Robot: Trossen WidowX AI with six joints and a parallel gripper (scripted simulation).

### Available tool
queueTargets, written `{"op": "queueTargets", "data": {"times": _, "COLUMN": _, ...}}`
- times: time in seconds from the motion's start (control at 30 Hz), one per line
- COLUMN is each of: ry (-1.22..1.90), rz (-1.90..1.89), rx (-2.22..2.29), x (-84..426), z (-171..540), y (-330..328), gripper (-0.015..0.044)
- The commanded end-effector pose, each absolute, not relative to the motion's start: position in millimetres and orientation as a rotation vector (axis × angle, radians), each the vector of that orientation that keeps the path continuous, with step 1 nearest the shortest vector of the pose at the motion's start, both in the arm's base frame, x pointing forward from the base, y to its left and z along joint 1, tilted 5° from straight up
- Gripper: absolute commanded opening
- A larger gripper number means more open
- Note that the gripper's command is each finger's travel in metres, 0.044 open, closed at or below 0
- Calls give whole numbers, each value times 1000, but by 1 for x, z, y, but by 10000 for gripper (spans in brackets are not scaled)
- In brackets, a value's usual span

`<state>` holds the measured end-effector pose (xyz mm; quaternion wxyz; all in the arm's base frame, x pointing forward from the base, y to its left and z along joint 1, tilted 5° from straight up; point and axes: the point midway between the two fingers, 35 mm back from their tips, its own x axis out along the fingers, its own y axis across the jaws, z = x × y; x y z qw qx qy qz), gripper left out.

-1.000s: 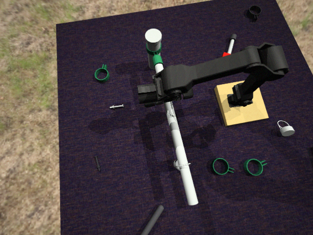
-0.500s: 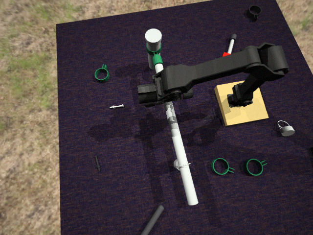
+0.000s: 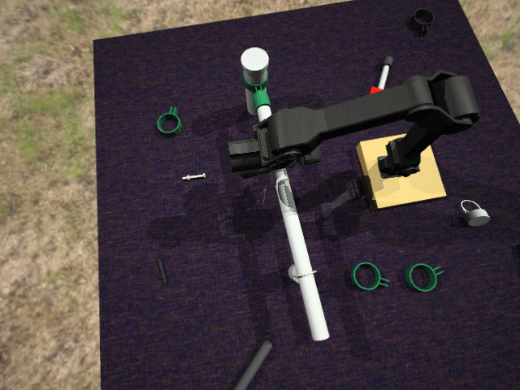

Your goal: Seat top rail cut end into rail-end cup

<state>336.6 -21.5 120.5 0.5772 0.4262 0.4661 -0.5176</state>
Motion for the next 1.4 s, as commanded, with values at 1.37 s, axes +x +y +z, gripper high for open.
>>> {"op": "queueTargets", "data": {"times": 1.37, "ry": 1093, "rz": -1210, "rx": 1000, "x": 337, "z": 119, "y": -27, "gripper": 0}}
